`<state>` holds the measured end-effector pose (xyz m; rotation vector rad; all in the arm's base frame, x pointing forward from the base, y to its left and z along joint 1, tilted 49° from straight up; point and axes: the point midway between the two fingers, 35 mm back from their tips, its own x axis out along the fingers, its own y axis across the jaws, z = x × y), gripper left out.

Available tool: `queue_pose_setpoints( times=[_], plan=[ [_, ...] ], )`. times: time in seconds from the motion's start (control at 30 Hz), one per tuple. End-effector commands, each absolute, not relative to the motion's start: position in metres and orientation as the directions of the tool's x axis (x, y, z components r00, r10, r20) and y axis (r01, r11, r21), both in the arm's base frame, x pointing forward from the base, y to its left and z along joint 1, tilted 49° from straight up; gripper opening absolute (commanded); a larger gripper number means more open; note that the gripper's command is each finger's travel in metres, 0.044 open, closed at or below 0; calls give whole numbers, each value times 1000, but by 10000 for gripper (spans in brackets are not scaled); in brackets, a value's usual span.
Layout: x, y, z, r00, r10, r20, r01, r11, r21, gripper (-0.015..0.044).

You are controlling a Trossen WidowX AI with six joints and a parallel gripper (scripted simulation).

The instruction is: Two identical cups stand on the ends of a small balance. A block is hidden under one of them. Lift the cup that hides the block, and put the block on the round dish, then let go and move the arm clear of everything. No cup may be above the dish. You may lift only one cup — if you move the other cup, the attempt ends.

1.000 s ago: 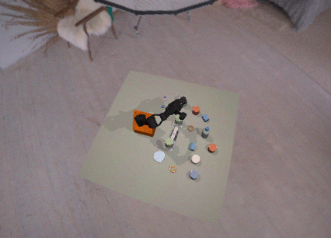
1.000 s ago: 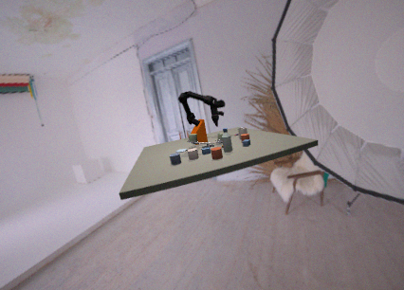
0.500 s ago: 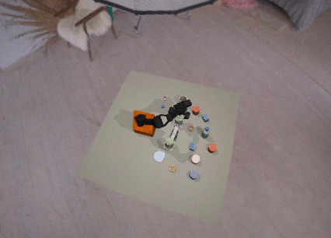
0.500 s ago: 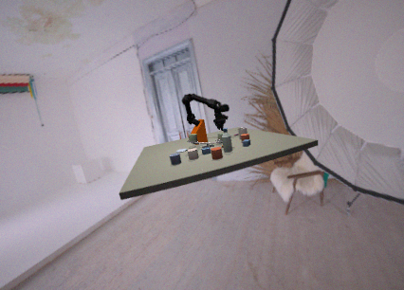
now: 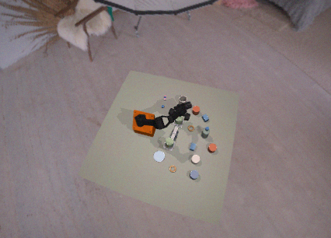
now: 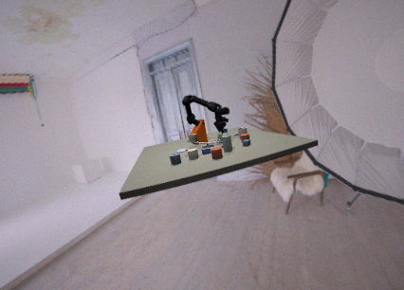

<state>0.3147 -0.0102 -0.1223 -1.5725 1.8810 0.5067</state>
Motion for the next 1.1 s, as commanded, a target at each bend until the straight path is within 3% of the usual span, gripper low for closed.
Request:
queue_pose_setpoints(
  times=[0.0, 0.97, 1.07],
  plan=[
    [312, -16, -129, -98, -734, -672, -973, 211, -89, 440],
    [305, -49, -158, -99, -738, -668, -973, 211, -89, 440],
    [305, -49, -158, -99, -738, -668, -973, 211, -89, 381]
  ],
)
